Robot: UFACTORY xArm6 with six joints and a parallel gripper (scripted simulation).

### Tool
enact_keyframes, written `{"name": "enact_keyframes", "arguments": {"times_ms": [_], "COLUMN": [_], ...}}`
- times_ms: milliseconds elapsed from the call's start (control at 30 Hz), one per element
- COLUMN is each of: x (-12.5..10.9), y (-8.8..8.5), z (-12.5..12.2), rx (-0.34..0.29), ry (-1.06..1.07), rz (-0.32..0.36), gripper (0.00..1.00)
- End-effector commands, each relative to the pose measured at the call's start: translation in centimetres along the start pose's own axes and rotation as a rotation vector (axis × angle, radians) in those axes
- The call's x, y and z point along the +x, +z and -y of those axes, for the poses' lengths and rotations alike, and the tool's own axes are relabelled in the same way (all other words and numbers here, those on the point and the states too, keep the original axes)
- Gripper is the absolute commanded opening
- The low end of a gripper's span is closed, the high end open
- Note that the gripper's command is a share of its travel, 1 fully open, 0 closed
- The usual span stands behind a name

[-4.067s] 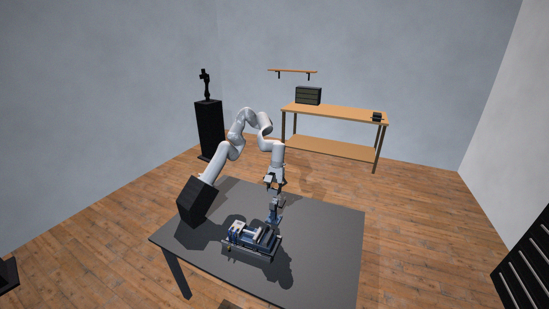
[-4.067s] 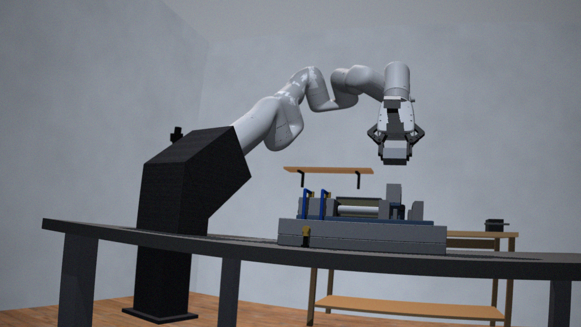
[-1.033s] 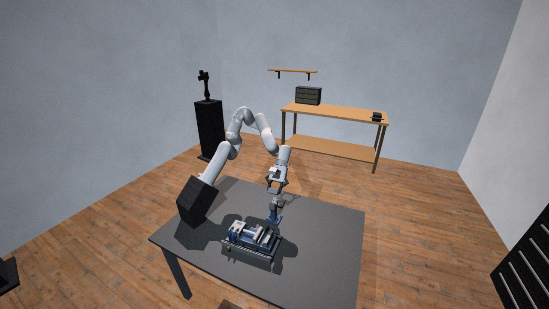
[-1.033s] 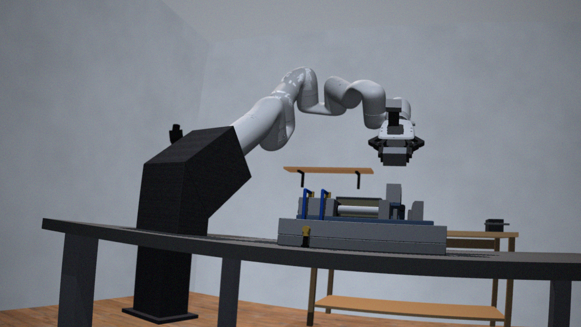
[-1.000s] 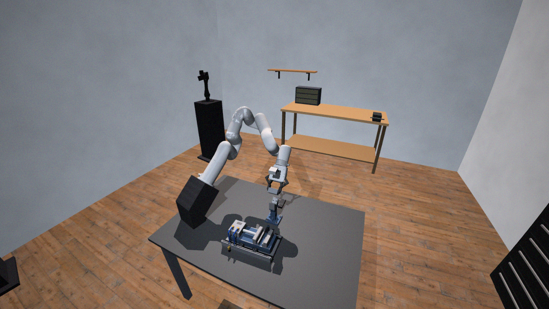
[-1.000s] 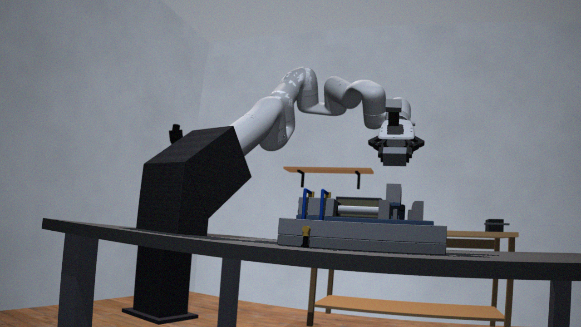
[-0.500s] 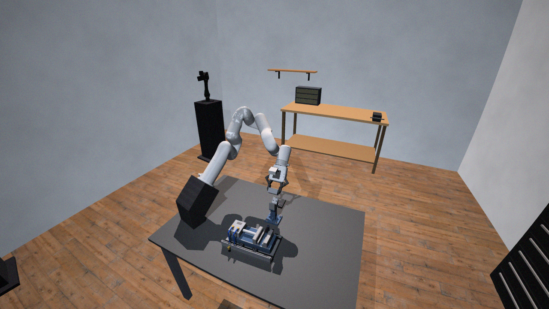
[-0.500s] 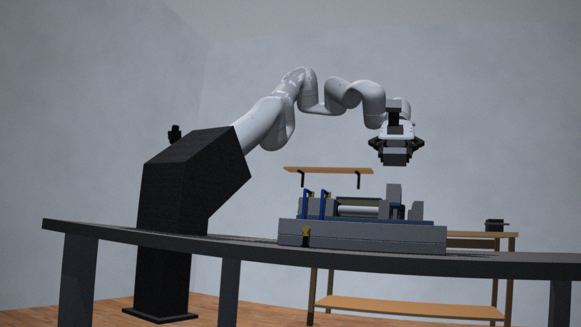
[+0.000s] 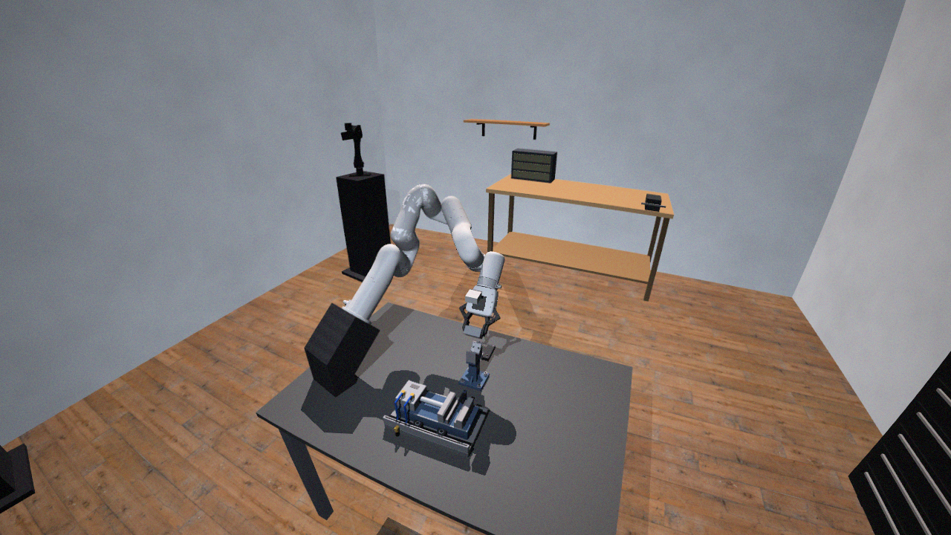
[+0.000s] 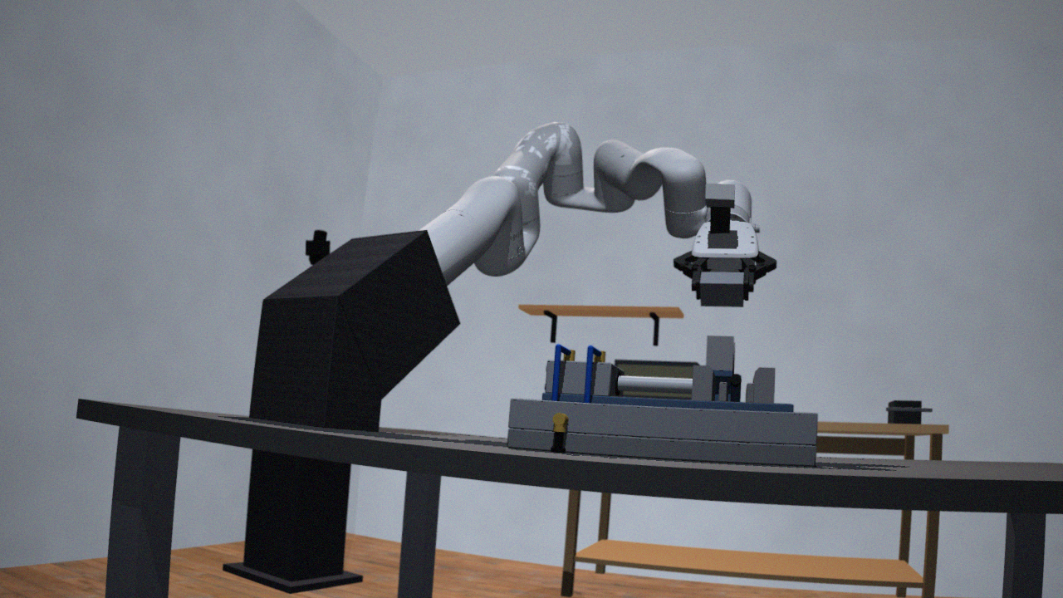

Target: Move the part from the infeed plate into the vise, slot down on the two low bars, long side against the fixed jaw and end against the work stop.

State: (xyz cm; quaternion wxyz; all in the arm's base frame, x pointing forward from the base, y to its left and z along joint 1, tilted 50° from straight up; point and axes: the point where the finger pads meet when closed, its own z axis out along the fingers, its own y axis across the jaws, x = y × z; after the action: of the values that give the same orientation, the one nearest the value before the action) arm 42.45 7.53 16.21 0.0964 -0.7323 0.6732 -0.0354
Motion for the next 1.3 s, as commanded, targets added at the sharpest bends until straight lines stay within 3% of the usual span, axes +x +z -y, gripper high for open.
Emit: {"name": "enact_keyframes", "arguments": {"times_ms": [0,1267], "x": [-0.2,-2.5], "y": [0.1,2.5], "z": [0.1,0.1], "rx": [0.003,0.003], "ry": [0.001,0.001], "rz": [0.0,0.0], "gripper": [0.0,0.0]}}
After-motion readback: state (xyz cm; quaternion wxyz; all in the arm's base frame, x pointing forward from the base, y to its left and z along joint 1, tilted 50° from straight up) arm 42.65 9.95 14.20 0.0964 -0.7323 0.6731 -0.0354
